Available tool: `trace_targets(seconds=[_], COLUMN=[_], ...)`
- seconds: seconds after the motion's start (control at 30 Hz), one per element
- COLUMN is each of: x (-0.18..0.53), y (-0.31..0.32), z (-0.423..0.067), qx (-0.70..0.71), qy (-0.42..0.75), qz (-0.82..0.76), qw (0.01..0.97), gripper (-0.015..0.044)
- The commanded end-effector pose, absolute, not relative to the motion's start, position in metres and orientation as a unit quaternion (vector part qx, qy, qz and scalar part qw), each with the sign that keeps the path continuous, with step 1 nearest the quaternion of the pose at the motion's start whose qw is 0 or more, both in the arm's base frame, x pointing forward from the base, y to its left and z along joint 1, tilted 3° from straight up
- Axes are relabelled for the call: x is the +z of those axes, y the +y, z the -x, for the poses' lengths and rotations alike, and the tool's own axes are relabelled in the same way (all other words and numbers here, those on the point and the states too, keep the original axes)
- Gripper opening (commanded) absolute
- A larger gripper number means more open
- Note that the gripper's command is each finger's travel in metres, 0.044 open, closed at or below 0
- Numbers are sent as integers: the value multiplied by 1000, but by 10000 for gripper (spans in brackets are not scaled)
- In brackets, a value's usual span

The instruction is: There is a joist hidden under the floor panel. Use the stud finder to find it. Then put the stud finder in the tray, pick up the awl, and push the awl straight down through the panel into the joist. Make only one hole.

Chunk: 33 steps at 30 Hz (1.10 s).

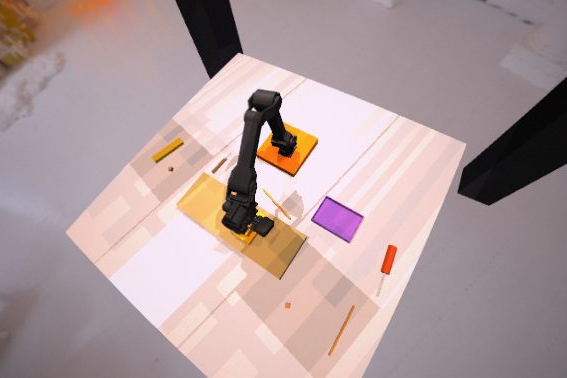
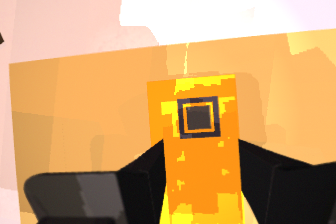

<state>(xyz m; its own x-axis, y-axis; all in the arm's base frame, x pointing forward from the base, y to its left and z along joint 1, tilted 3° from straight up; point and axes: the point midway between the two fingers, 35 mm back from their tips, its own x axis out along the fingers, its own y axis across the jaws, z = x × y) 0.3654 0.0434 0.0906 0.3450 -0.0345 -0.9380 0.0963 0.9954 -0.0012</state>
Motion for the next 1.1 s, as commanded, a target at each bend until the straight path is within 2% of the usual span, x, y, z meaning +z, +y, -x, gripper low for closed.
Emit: trace_targets(seconds=[0.0, 1.07], x=[90, 90], y=[37, -9], z=[-364, -359], qx=[-40, -41], qy=[571, 571], qz=[-26, -24], qw=[819, 819], gripper=[0, 0])
